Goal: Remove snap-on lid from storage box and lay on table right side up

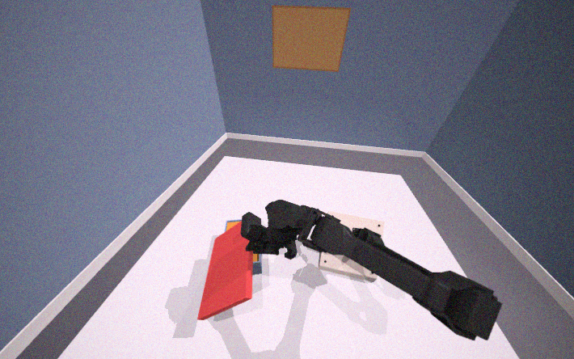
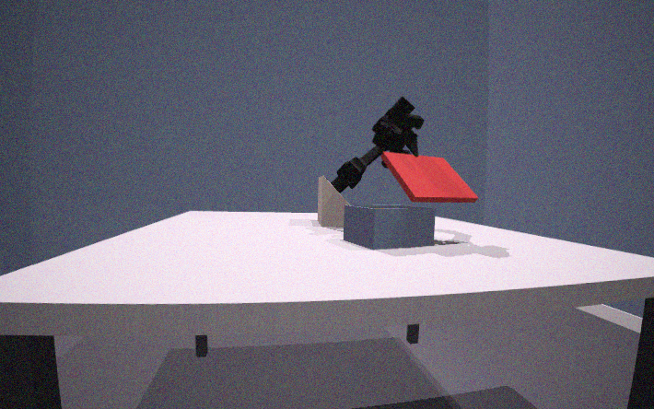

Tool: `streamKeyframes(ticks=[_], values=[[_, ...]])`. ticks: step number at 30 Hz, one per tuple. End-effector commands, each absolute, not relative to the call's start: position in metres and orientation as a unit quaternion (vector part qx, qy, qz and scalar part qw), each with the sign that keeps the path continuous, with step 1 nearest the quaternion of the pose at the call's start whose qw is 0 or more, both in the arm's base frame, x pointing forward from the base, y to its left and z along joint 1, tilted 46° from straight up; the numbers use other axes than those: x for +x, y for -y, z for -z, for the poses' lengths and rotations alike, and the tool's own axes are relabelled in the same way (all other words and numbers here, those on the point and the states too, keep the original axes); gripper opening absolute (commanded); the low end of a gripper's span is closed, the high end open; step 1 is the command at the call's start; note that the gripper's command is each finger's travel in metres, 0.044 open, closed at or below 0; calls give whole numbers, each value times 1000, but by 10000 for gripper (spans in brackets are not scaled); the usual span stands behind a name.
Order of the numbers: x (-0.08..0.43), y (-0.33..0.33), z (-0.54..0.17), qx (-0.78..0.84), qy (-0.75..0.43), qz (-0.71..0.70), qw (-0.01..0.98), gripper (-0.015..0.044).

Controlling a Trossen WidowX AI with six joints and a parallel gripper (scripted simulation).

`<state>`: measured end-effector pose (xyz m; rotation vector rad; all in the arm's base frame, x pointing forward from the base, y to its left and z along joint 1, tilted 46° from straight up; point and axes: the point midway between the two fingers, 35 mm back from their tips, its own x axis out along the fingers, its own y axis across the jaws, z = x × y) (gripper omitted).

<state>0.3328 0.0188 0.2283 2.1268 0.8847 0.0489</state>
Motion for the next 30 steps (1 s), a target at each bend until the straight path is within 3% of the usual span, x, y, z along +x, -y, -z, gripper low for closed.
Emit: streamKeyframes(ticks=[1, 30], values=[[329, -22, -235, 845, -343, -18, 410, 0], [304, -59, -272, 845, -344, -18, 409, 0]])
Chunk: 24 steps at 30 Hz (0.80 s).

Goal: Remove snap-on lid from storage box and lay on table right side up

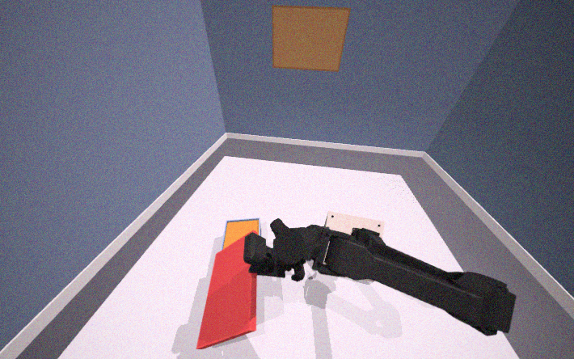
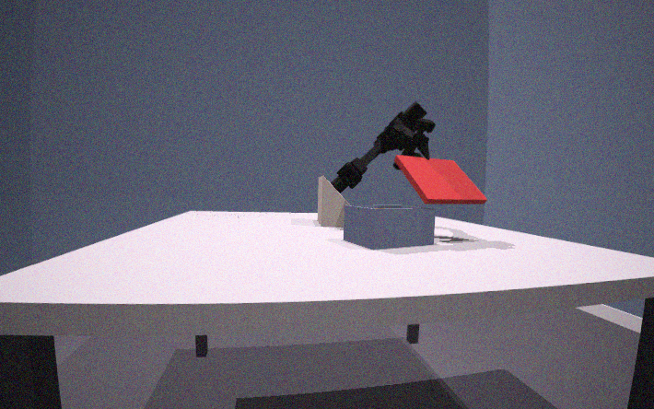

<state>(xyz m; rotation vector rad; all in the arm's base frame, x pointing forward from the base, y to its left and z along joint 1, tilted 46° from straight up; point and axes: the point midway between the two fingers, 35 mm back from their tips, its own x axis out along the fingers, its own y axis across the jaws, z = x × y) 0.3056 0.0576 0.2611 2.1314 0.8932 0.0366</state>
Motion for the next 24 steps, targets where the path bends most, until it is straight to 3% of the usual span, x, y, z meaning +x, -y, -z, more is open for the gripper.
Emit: streamKeyframes(ticks=[1, 24], values=[[303, -60, -273, 845, -344, -18, 409, 0], [282, -90, -302, 846, -343, -19, 408, 0]])
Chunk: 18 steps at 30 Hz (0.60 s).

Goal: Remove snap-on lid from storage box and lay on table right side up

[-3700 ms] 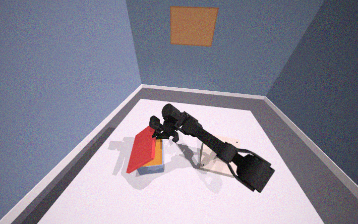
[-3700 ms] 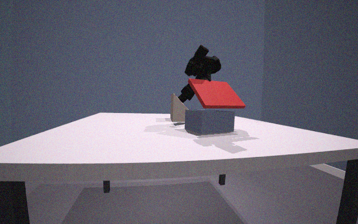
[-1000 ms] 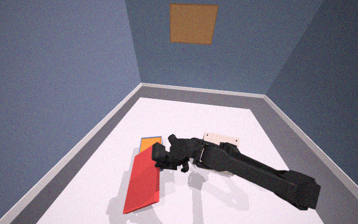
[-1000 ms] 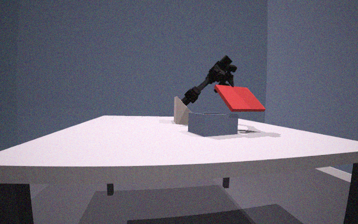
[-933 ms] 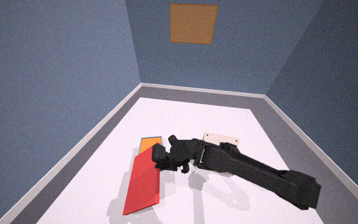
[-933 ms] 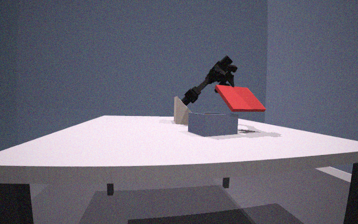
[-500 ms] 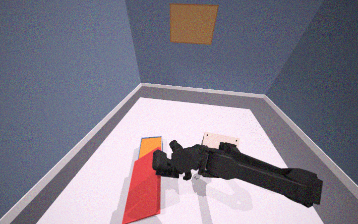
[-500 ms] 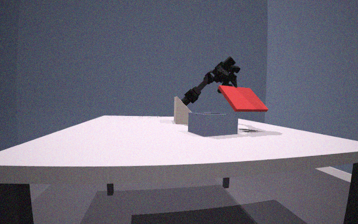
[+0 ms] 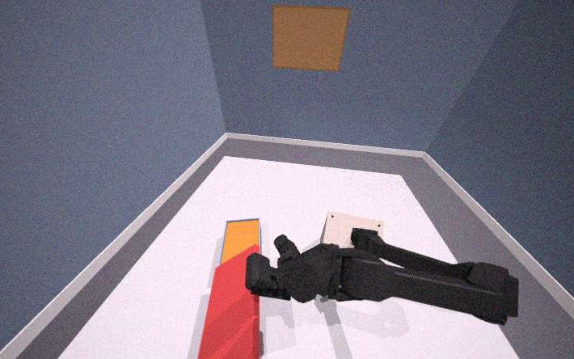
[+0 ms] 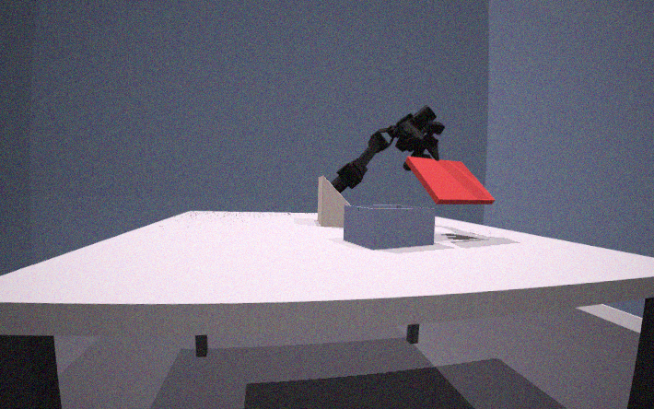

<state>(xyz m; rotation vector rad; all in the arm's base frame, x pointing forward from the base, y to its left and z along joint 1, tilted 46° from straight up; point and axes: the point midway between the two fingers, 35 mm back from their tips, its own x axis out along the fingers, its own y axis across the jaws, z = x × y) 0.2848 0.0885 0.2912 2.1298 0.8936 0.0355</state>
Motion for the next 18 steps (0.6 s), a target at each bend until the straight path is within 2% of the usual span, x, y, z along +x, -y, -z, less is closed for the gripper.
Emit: streamKeyframes(ticks=[1, 18], values=[[281, -91, -304, 846, -343, -19, 408, 0], [268, -111, -323, 846, -343, -20, 408, 0]])
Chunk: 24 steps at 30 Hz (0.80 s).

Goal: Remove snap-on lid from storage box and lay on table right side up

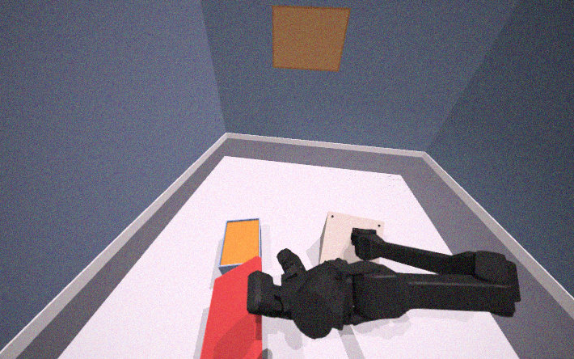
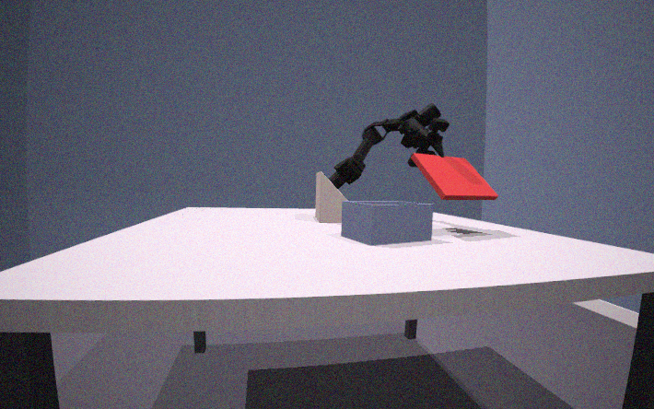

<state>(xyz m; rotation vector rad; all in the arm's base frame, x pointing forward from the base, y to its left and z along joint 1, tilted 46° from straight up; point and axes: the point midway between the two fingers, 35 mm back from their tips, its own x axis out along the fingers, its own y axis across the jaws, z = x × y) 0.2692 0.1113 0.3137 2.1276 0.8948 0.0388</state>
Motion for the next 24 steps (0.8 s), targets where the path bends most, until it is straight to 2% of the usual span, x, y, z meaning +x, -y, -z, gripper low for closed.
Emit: streamKeyframes(ticks=[1, 24], values=[[268, -111, -323, 846, -343, -20, 408, 0], [268, -123, -306, 846, -343, -21, 407, 0]])
